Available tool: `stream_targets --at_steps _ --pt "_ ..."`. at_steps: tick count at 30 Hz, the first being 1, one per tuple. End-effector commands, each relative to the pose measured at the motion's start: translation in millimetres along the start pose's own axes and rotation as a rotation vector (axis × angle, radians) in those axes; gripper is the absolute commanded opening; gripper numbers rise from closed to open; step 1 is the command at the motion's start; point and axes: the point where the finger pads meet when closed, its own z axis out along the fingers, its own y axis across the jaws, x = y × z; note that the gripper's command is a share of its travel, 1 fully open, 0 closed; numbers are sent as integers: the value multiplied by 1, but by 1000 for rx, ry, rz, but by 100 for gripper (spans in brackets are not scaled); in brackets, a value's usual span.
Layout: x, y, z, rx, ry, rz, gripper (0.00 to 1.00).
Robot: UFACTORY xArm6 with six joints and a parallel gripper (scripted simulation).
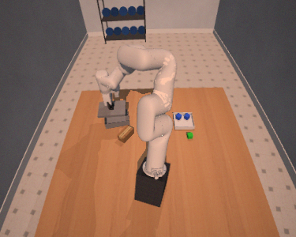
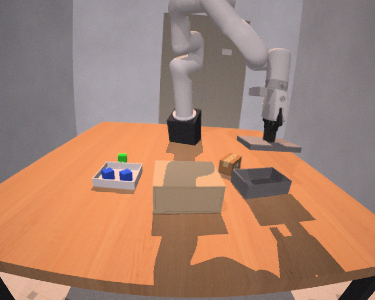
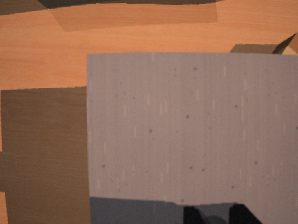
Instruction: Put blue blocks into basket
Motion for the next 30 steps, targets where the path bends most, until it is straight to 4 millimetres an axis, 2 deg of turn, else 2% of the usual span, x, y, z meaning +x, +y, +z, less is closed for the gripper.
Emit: stream_targets --at_steps 1,30 --pt "10 -25 3 -71 -21 -137 0" --pt "11 -25 10 -70 -21 -144 0"
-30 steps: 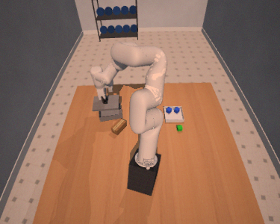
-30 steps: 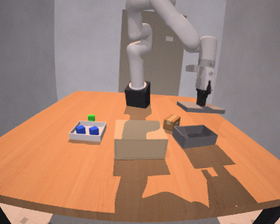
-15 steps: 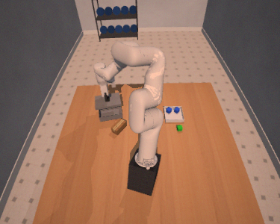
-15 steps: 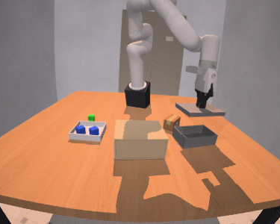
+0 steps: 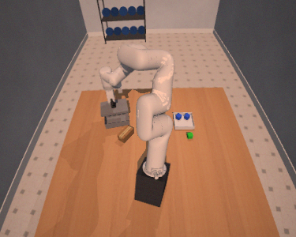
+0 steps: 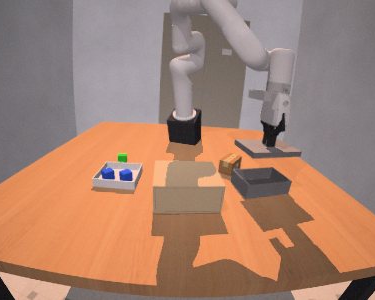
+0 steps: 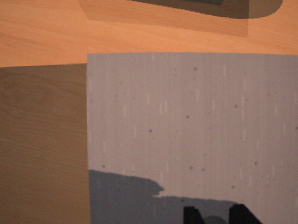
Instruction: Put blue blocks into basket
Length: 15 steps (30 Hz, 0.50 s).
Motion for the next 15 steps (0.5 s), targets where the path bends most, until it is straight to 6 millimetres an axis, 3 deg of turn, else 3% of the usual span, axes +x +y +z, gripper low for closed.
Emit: stream_targets --at_steps 1,15 --pt "-1 -2 1 5 -3 1 0" --pt "-1 -2 26 5 -3 1 0"
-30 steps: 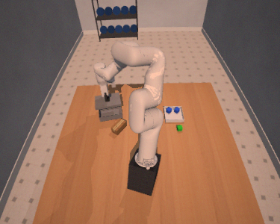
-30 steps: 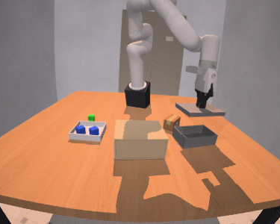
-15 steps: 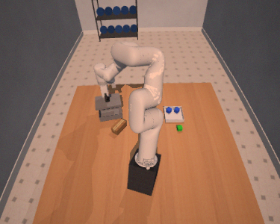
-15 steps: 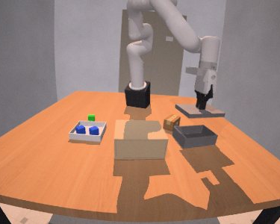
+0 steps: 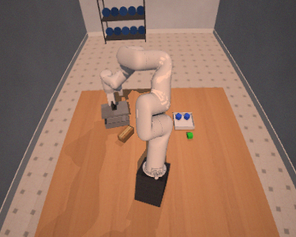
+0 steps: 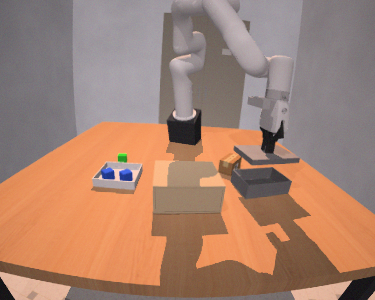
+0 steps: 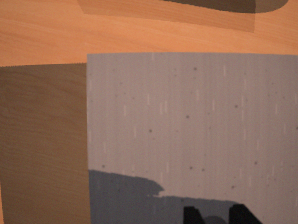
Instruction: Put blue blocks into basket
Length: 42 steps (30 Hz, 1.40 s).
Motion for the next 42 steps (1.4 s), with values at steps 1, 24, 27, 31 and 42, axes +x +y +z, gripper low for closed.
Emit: stream_targets --at_steps 1,24,27,31,42 --pt "-1 -2 4 4 -2 1 0" --pt "-1 -2 37 4 -2 1 0" --pt "-1 -2 38 4 -2 1 0" --pt "-1 -2 39 4 -2 1 0" --pt "-1 -2 39 4 -2 1 0"
